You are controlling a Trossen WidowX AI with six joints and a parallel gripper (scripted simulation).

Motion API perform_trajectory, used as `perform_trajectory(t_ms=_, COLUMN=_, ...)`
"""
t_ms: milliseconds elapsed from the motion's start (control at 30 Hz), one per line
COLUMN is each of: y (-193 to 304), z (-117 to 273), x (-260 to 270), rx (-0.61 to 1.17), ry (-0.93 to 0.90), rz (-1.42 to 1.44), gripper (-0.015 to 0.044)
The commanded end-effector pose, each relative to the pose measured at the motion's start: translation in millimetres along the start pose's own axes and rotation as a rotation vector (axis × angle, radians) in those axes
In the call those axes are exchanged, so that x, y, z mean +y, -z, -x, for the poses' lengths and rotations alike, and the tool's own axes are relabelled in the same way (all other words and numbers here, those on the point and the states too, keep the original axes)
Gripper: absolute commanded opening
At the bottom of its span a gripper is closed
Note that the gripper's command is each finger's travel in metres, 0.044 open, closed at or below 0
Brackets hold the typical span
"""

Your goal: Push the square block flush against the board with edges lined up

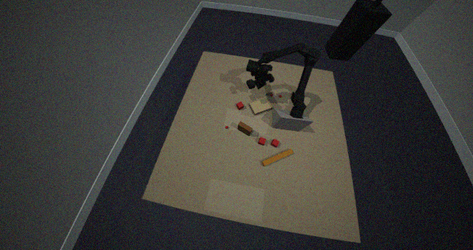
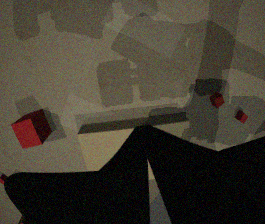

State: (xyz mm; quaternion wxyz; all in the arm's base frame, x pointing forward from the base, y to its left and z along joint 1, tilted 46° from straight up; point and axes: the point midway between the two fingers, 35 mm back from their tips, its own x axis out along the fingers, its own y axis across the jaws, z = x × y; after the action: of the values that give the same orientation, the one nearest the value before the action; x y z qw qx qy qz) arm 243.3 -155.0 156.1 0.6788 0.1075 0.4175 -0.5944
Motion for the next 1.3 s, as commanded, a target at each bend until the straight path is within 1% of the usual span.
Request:
perform_trajectory(t_ms=0, y=-2, z=2, x=0, rx=-0.005, ry=-0.001, rz=-0.009, gripper=0.0)
perform_trajectory(t_ms=733, y=-2, z=2, x=1, rx=-0.005, ry=-0.002, rz=-0.004, gripper=0.0)
perform_trajectory(t_ms=1267, y=26, z=9, x=72, rx=0.011, ry=-0.047, rz=0.484, gripper=0.0)
